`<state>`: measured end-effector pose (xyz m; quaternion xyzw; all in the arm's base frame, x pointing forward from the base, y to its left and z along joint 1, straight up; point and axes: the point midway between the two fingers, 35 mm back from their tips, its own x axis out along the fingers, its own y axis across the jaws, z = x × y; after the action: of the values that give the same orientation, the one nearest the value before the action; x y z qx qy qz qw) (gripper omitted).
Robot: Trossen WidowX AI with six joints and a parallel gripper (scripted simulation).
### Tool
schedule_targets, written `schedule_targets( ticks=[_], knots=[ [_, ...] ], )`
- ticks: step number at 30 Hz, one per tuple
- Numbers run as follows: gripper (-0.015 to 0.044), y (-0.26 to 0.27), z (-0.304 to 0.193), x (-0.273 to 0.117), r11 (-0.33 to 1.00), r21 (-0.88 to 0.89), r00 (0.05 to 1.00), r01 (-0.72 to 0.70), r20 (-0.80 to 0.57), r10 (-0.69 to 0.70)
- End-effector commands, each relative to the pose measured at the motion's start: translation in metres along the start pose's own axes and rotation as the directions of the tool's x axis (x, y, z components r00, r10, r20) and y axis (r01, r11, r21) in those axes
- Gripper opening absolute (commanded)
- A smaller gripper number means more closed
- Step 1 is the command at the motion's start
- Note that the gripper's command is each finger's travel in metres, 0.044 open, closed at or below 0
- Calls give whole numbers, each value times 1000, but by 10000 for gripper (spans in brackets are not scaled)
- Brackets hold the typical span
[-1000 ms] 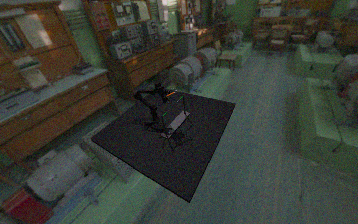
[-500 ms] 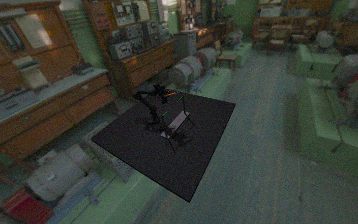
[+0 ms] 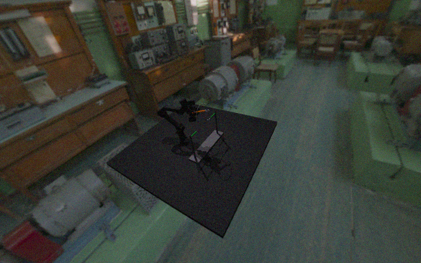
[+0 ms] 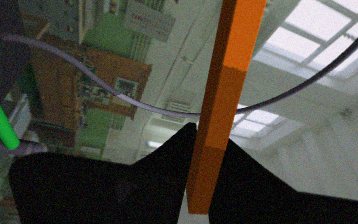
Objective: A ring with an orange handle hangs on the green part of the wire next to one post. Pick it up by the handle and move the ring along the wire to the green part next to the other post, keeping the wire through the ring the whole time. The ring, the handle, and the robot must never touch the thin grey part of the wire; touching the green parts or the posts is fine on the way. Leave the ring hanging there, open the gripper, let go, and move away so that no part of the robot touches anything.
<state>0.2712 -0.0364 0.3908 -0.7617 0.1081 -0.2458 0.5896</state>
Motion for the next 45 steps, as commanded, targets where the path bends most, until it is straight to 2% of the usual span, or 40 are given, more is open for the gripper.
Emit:
schedule_targets(
  ticks=[1, 28, 45],
  knots=[
    [-150, -1, 0, -1, 998, -49, 1000, 29, 7, -29],
    [-150, -4, -1, 0, 939, -295, 984, 177, 62, -166],
    [-150, 19, -9, 2, 962, -234, 990, 139, 42, -133]
  ],
)
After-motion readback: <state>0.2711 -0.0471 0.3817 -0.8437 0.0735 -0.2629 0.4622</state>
